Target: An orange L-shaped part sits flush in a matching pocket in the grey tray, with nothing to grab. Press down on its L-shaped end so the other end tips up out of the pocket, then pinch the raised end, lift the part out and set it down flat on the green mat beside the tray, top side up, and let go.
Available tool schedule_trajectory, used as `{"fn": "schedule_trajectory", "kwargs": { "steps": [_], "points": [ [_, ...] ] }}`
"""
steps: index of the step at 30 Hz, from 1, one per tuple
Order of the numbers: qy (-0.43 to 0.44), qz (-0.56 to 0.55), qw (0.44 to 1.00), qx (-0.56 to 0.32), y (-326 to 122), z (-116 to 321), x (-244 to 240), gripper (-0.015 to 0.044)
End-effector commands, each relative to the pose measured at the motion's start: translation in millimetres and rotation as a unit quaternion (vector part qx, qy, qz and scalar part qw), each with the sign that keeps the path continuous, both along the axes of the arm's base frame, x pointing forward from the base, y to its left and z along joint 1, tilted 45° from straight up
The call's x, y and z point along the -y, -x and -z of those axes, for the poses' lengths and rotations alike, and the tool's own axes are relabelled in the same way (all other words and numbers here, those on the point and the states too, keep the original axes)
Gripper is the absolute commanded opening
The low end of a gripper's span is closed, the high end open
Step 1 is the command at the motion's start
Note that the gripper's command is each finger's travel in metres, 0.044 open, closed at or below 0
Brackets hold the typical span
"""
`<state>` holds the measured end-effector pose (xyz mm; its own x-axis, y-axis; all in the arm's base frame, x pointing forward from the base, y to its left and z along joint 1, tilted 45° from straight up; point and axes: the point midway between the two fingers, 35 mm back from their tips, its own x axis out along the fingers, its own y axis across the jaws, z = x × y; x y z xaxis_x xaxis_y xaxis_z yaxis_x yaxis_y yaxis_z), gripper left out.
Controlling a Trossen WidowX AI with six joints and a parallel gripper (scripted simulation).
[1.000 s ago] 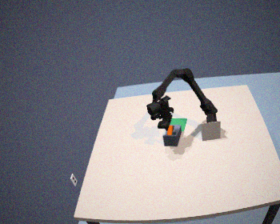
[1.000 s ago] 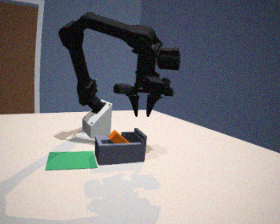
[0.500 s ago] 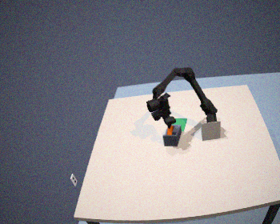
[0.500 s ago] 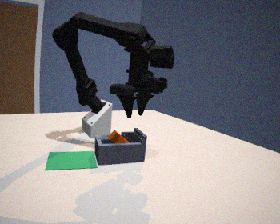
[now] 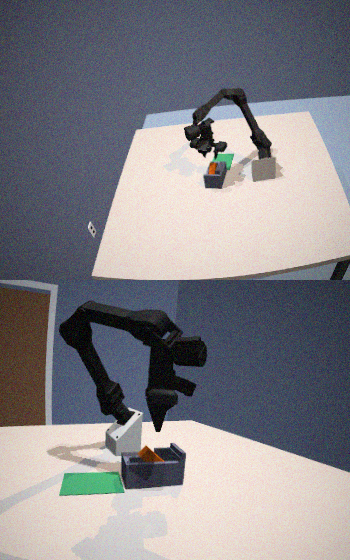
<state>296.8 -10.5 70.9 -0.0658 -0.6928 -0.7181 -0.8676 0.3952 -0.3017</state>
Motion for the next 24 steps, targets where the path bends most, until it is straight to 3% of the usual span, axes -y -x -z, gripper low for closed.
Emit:
{"fn": "schedule_trajectory", "kwargs": {
  "steps": [1, 24],
  "points": [
    [-0.003, -0.071, 0.995, -0.07, 5, -9, 8, 0.028],
    [-0.003, -0.071, 0.995, -0.07, 7, 21, 38, 0.028]
  ]
}}
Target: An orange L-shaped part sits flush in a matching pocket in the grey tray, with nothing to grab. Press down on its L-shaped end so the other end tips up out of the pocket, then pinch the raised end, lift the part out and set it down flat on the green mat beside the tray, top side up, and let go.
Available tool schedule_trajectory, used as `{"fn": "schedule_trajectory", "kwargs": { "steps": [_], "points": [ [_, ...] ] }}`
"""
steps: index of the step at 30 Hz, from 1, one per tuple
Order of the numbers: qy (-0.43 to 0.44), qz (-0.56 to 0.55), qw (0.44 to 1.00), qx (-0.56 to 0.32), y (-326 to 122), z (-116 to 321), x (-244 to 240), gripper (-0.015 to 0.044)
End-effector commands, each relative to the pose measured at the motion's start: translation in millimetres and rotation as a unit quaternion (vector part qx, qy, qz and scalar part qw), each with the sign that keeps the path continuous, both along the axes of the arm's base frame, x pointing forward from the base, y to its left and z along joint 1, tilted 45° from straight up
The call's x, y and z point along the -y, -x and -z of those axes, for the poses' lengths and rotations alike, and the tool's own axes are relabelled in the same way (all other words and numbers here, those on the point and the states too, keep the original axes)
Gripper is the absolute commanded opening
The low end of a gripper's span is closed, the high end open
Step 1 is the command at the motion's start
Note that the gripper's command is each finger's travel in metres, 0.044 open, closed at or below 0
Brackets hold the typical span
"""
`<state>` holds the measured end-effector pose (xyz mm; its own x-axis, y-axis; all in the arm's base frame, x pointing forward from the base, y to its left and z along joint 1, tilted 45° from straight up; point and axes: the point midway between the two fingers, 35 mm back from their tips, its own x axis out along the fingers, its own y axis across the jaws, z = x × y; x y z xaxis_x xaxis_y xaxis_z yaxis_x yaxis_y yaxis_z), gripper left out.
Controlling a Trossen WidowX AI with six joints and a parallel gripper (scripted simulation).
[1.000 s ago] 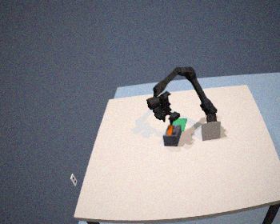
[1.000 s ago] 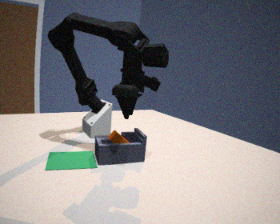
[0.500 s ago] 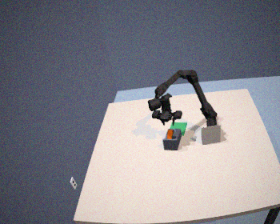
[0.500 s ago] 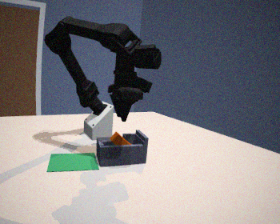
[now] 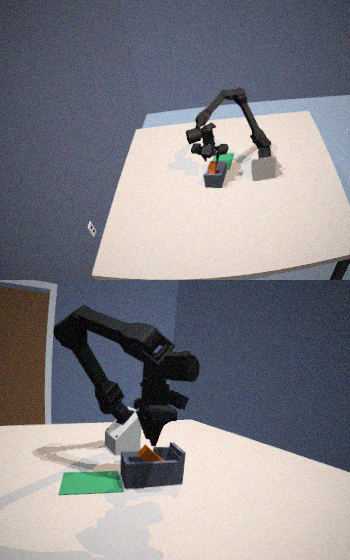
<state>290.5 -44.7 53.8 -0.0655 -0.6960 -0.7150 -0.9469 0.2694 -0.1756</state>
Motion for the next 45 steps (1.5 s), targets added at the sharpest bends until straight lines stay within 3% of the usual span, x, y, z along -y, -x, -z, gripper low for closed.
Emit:
{"fn": "schedule_trajectory", "kwargs": {
  "steps": [1, 24, 29, 39, 42, 45],
  "points": [
    [0.001, -0.002, 1.0, -0.002, 1, 5, 5, 0.028],
    [0.003, -0.001, 1.0, -0.002, 4, 29, 30, 0.028],
    [0.001, 0.001, 1.0, 0.0, 3, 27, 27, 0.0149],
    [0.001, 0.001, 1.0, 0.0, 3, 27, 27, 0.0082],
    [0.001, 0.001, 1.0, 0.0, 3, 27, 27, 0.0003],
    [0.001, 0.001, 1.0, 0.0, 3, 27, 27, 0.0]
  ]
}}
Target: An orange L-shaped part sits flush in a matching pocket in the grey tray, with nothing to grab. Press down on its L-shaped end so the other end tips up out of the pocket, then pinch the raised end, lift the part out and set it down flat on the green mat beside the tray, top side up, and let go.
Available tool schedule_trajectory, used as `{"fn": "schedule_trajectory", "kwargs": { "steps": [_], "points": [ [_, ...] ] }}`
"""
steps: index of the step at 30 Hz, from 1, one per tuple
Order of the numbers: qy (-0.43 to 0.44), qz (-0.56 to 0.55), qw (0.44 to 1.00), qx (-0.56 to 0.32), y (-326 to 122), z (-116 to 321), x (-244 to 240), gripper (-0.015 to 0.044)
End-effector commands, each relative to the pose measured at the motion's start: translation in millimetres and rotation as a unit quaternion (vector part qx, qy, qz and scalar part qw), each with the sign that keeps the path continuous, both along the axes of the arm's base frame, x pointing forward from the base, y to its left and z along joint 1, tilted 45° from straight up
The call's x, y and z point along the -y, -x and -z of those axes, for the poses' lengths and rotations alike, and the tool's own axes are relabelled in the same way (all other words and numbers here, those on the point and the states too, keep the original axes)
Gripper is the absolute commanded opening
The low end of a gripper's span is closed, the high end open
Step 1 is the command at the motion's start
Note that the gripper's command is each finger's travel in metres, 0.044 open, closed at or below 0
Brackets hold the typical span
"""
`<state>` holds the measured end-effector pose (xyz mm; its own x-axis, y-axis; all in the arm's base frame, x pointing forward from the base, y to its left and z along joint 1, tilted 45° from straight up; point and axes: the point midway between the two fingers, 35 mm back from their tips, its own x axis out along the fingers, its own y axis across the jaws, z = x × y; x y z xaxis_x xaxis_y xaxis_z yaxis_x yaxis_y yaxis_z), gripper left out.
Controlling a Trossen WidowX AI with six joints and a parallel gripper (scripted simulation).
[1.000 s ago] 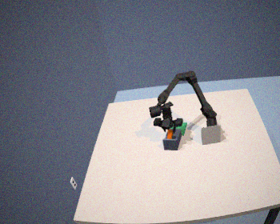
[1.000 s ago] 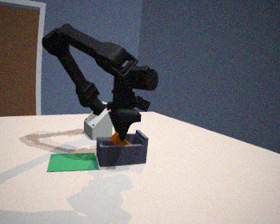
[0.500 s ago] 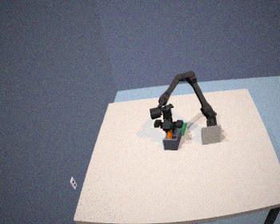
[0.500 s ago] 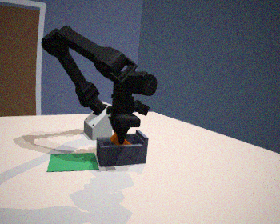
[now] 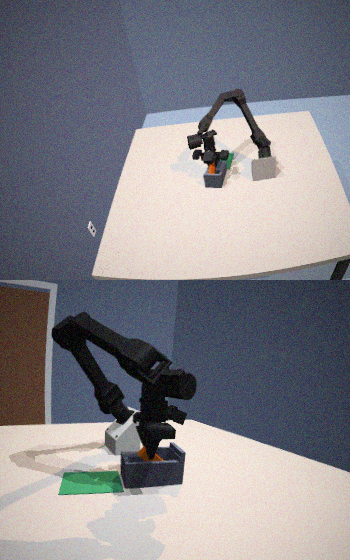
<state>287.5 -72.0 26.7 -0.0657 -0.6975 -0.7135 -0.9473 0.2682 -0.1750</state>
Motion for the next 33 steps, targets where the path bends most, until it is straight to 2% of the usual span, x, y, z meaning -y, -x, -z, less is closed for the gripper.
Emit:
{"fn": "schedule_trajectory", "kwargs": {
  "steps": [1, 33],
  "points": [
    [0.0, 0.001, 1.0, 0.0, 0, 0, 0, 0.0],
    [0.0, -0.001, 1.0, -0.002, -3, -32, -32, 0.0]
  ]
}}
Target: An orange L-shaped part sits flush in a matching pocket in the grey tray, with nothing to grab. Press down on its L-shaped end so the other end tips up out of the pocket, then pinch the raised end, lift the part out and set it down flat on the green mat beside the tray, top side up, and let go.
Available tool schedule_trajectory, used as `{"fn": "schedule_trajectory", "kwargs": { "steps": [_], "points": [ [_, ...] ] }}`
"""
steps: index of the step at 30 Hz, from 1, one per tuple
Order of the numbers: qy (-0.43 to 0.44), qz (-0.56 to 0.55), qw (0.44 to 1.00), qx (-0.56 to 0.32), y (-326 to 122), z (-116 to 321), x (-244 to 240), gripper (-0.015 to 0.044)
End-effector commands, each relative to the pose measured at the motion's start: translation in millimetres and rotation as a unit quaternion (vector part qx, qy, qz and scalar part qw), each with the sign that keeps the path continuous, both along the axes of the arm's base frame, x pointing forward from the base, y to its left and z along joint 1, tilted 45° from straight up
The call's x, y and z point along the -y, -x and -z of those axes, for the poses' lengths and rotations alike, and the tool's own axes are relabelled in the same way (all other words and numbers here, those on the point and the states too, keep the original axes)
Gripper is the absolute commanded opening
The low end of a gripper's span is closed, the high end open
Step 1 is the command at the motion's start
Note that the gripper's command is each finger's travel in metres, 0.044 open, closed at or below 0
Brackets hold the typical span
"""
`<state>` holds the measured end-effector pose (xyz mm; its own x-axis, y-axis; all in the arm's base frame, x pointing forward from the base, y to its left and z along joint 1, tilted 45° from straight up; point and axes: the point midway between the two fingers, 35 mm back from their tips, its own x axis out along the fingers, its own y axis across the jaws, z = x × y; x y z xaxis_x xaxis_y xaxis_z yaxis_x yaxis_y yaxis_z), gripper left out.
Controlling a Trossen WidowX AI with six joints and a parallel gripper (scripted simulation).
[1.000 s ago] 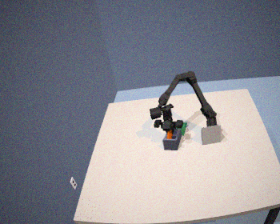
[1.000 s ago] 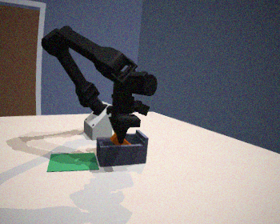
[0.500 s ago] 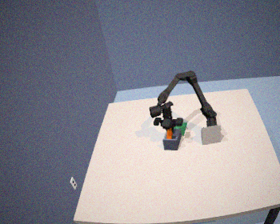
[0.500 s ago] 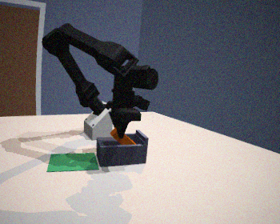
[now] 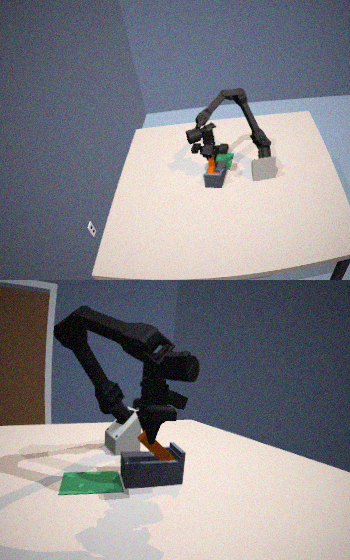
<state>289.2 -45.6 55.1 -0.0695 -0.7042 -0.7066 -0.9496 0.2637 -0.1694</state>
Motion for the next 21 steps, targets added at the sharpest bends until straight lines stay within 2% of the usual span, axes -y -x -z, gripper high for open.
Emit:
{"fn": "schedule_trajectory", "kwargs": {
  "steps": [1, 21],
  "points": [
    [-0.004, 0.001, 1.0, 0.003, -1, -5, -7, 0.0],
    [-0.005, 0.001, 1.0, 0.002, -3, -27, -29, 0.0]
  ]
}}
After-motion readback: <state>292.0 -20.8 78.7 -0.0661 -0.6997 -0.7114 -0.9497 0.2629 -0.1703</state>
